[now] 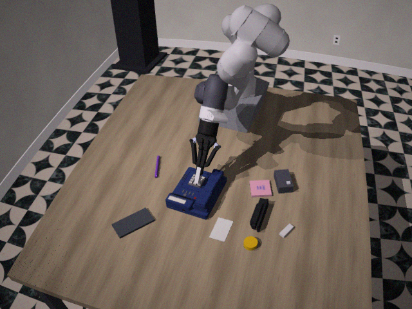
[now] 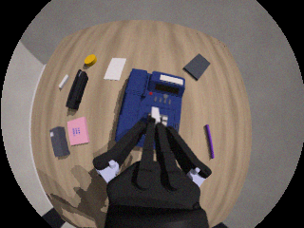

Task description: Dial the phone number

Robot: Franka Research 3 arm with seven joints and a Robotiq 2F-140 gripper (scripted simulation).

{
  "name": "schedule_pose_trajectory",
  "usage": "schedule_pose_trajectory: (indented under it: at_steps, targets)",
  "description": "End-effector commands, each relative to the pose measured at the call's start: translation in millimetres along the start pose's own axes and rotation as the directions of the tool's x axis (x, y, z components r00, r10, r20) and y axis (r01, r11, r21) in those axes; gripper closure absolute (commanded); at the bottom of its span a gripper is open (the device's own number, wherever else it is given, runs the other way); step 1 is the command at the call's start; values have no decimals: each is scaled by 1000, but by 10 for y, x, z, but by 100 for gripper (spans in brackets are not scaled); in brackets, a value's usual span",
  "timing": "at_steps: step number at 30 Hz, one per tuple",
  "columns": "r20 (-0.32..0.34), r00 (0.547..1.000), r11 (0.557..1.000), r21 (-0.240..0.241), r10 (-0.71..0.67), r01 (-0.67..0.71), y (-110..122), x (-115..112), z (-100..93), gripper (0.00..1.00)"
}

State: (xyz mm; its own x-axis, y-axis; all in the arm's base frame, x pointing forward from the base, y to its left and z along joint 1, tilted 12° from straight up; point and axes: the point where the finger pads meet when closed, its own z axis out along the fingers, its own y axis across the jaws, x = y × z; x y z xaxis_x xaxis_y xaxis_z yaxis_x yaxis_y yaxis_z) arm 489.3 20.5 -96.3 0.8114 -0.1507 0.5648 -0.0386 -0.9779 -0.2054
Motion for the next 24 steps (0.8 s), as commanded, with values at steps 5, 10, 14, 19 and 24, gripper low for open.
schedule_pose_trajectory:
  at_steps: [5, 10, 14, 19, 24]
  targets:
    - [1, 1000, 1000, 1, -4, 4, 150, -92, -66, 100]
    - [1, 1000, 1000, 1, -4, 4, 278, -168, -119, 100]
    - [1, 1000, 1000, 1, -4, 4, 326, -197, -140, 100]
    - [1, 1000, 1000, 1, -4, 4, 332, -201, -141, 100]
    - [1, 1000, 1000, 1, -4, 4, 332, -209, -130, 100]
